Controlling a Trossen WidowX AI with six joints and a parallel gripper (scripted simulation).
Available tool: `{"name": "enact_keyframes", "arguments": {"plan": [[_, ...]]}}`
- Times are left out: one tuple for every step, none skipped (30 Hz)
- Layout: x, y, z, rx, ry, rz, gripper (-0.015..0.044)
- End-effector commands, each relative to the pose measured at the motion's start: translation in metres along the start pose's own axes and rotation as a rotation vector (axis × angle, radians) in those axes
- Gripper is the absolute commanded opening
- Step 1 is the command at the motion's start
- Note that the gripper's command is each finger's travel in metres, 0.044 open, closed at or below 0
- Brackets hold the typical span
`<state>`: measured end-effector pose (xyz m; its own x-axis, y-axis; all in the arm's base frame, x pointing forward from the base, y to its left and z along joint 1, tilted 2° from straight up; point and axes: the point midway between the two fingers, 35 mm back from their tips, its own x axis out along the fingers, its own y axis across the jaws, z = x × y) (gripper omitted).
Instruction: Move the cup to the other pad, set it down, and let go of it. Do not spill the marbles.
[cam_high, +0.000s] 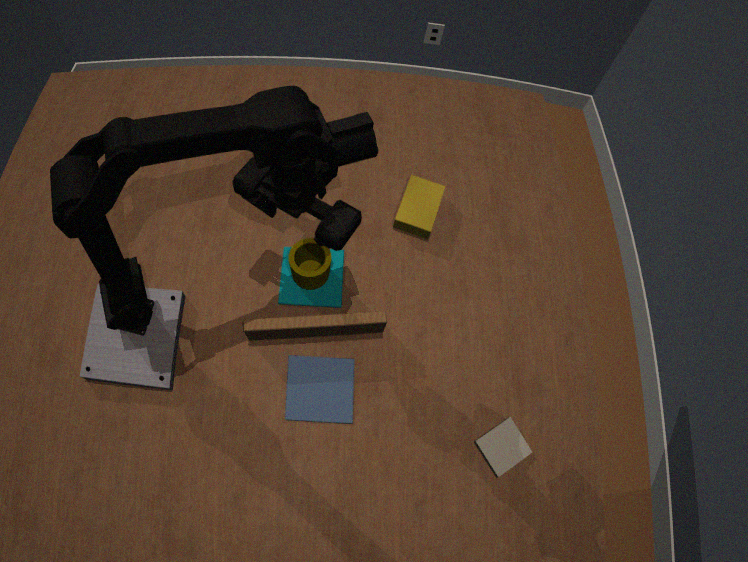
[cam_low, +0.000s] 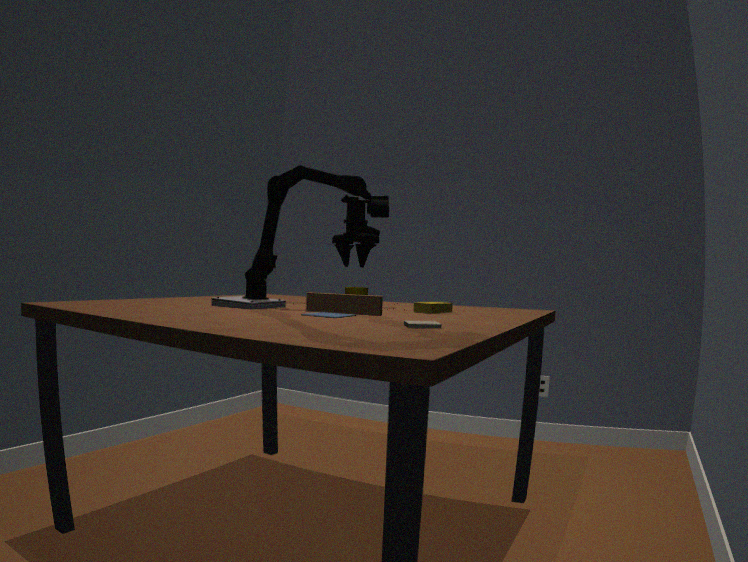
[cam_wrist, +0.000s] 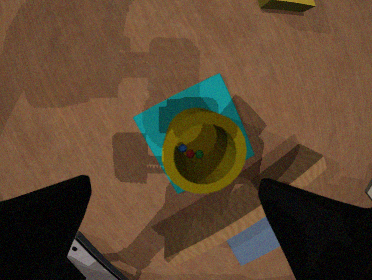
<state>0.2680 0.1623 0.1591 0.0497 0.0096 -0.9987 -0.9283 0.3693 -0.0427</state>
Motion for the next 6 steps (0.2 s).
{"name": "enact_keyframes", "arguments": {"plan": [[-0.0136,0.0000,0.0000,0.006,0.002,-0.004,0.0440],[-0.0157,0.0001,0.0001,0.006,0.002,-0.004,0.0440],[-0.0173,0.0002,0.0003,0.006,0.002,-0.004,0.0440],[-0.0184,0.0003,0.0005,0.006,0.002,-0.004,0.0440],[-0.0186,0.0003,0.0007,0.006,0.002,-0.004,0.0440],[-0.0187,0.0003,0.0010,0.006,0.002,-0.004,0.0440]]}}
